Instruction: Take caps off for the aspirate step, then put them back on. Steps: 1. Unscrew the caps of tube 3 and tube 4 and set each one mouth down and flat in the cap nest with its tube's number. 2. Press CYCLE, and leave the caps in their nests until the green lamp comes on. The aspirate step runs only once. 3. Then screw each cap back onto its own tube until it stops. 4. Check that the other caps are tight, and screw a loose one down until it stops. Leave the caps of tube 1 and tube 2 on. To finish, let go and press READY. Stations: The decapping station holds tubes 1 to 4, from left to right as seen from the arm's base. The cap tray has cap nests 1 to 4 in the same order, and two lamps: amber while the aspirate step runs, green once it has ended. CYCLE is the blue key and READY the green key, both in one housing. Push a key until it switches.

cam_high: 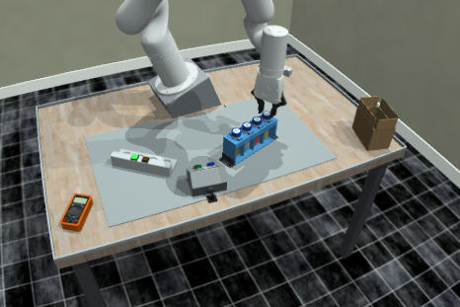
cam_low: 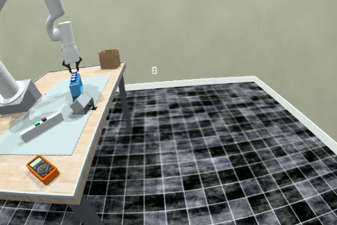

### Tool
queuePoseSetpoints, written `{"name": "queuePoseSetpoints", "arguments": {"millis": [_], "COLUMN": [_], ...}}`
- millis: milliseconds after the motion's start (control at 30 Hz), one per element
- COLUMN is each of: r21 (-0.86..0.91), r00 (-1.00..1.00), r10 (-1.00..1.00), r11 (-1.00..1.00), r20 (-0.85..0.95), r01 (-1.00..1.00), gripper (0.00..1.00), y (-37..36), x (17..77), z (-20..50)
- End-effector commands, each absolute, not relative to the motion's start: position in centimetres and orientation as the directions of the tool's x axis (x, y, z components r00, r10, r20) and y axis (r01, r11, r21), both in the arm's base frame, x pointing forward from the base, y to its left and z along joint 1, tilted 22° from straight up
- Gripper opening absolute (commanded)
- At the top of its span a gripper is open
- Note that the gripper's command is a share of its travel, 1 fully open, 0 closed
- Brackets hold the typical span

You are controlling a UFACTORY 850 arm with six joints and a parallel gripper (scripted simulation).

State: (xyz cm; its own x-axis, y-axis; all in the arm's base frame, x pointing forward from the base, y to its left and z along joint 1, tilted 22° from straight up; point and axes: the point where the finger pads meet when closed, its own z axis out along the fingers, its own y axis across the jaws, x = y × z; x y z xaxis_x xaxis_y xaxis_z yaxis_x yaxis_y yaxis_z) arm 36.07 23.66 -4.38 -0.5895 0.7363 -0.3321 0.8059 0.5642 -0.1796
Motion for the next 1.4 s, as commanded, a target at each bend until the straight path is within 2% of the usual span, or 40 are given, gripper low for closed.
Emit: {"name": "queuePoseSetpoints", "arguments": {"millis": [0,800,833,1367], "r21": [-0.178,-0.178,-0.178,-0.165], "r00": [-0.589,-0.589,-0.589,-0.557], "r10": [0.736,0.736,0.736,0.758], "r11": [0.565,0.565,0.565,0.535], "r20": [-0.332,-0.332,-0.332,-0.339], "r01": [0.806,0.806,0.806,0.829], "gripper": [0.46,0.46,0.0,0.0], "y": [23.64,23.34,23.34,23.34], "x": [36.13,36.17,36.17,36.17], "z": [-4.53,-5.27,-5.27,-5.27]}}
